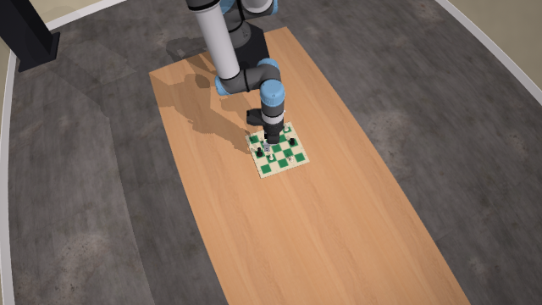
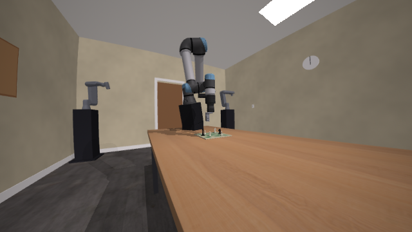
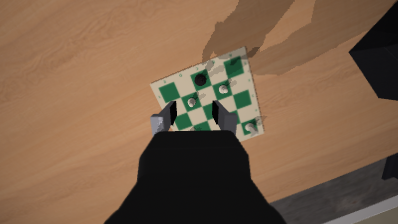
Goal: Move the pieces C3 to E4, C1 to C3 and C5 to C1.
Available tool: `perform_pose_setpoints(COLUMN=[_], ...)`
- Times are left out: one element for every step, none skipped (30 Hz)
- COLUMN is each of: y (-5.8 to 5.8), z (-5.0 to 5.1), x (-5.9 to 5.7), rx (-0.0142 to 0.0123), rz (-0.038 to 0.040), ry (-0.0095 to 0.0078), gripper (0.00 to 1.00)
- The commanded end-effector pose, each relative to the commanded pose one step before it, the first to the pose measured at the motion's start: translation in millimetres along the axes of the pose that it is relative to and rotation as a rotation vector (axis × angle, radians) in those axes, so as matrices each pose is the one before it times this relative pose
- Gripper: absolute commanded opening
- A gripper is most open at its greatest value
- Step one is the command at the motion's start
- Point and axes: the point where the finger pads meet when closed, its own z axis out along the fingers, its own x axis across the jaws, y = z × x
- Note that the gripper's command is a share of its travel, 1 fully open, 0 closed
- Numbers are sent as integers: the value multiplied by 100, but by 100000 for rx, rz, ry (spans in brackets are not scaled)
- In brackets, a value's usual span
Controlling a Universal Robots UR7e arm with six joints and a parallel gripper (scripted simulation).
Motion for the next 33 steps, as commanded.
perform_pose_setpoints(y=[-1363,-277,-258,-239,-219,-199,-179,-159,-139,-120,-102,0,0,-84,-68,-53,-39,-27,-17,-9,-3,-1,0,0,0,0,0,0,0,0,0,0,0], z=[-256,-38,-36,-34,-31,-29,-26,-23,-21,-18,-15,0,0,-13,-10,-8,-6,-4,-3,-1,-1,0,0,0,0,0,0,0,0,0,0,0,0], x=[443,56,44,33,25,17,11,7,3,1,-1,0,0,-2,-2,-2,-2,-1,-1,-1,0,0,0,0,0,0,0,0,0,0,0,0,0], rx=[419,5,5,4,4,4,3,3,2,2,2,0,0,1,1,1,1,0,0,0,0,0,0,0,0,0,0,0,0,0,0,0,0], rz=[19652,3912,3676,3427,3168,2901,2629,2354,2080,1808,1541,0,0,1285,1040,812,604,420,264,141,54,8,0,0,0,0,0,0,0,0,0,0,0], ry=[-216,-11,-11,-11,-11,-10,-10,-9,-8,-7,-6,0,0,-5,-5,-4,-3,-2,-1,-1,0,0,0,0,0,0,0,0,0,0,0,0,0], gripper=[100,100,100,100,100,100,100,100,100,100,100,100,100,100,100,100,100,100,100,100,100,100,79,79,79,79,79,79,79,79,79,79,79])
